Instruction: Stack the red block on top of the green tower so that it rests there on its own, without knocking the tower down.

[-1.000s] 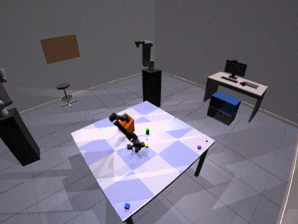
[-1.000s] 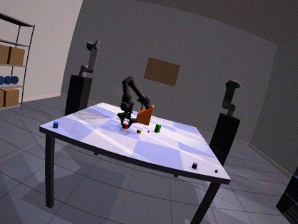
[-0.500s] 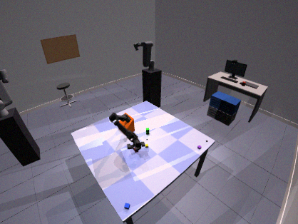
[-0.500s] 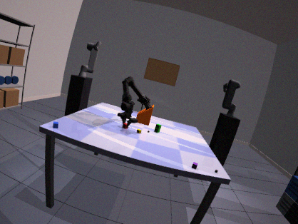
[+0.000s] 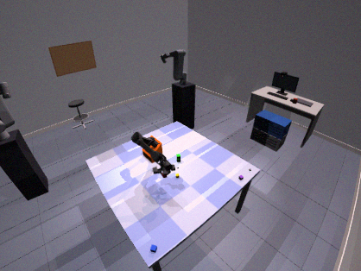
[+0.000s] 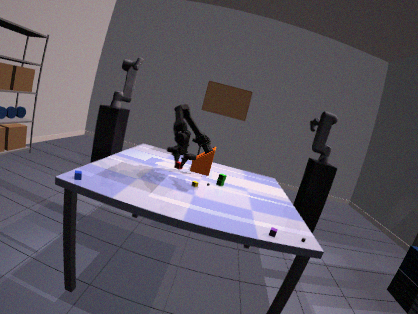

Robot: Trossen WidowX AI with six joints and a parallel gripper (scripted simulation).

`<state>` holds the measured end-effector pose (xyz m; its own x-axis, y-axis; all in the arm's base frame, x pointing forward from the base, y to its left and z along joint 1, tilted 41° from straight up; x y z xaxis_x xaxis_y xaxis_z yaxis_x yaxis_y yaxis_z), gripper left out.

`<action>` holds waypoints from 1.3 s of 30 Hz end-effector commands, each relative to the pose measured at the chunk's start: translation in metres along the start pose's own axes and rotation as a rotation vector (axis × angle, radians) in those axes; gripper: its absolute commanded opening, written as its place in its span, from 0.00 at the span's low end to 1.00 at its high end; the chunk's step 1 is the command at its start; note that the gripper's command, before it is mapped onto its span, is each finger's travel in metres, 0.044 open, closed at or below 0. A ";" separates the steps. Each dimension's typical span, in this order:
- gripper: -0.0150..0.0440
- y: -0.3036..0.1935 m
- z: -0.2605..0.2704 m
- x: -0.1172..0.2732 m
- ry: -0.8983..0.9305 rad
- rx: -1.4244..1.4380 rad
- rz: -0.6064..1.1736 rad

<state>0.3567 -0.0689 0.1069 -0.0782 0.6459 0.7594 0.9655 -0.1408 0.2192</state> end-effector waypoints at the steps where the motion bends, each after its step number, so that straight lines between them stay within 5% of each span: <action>1: 0.25 0.002 -0.003 0.021 -0.003 -0.012 -0.013; 14: 0.25 -0.001 0.006 0.043 0.002 -0.012 -0.013; 39: 0.25 -0.104 0.158 0.053 0.072 0.004 0.007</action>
<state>0.3027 0.0907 0.0402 -0.1070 0.5865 0.8029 0.9632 -0.1391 0.2300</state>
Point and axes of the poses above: the point midway between the two fingers, 35 mm back from their tips, its own x axis back along the fingers, its own z axis across the jaws, y = z × x, the point moved 5 cm from there along x, back along the fingers, and after that the axes turned 9 degrees about x, right-handed, at the moved point
